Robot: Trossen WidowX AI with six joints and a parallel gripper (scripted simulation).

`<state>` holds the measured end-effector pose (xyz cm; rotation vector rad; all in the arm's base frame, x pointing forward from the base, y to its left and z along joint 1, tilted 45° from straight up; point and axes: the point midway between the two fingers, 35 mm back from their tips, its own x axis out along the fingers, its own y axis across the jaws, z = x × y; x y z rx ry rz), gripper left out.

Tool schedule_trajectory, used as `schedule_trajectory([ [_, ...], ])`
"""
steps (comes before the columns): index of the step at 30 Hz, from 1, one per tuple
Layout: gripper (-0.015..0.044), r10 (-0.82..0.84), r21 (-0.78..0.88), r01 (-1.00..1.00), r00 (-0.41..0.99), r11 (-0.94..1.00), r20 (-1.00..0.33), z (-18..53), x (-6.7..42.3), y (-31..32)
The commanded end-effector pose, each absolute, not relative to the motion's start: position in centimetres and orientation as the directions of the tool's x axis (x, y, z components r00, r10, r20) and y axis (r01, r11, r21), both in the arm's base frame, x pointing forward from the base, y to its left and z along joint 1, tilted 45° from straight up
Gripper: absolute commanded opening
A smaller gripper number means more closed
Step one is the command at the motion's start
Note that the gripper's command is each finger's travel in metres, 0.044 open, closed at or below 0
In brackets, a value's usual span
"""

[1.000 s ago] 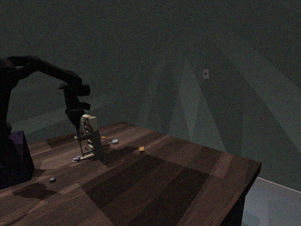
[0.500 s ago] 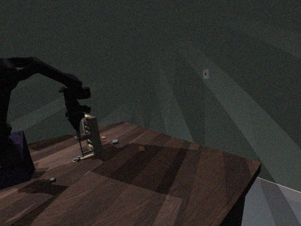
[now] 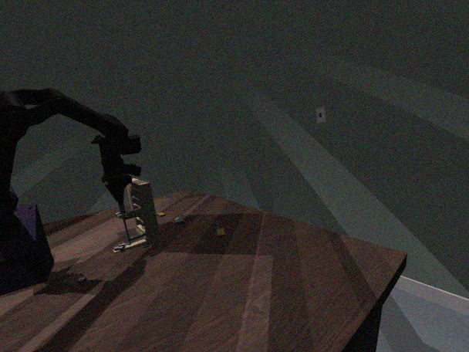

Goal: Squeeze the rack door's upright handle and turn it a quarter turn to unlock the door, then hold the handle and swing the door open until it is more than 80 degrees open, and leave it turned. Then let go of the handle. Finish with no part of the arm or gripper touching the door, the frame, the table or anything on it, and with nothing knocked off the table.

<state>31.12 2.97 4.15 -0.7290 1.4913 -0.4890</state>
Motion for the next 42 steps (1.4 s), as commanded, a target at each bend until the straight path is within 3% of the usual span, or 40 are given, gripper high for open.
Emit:
schedule_trajectory([
  [1,0.0018,-0.699,-0.697,-0.144,0.047,0.702,-0.714,4.11,31.15,2.92],
  [13,0.0018,-0.699,-0.640,0.363,0.047,0.677,-0.714,4.10,31.15,2.92],
  [25,0.0018,-0.699,-0.372,0.820,0.047,0.434,-0.714,4.10,31.14,2.92],
  [33,0.0018,-0.699,-0.115,0.976,0.047,0.183,-0.714,4.10,31.14,2.92],
  [42,0.0018,-0.699,0.169,0.980,0.047,-0.108,-0.714,4.10,31.14,2.91],
])
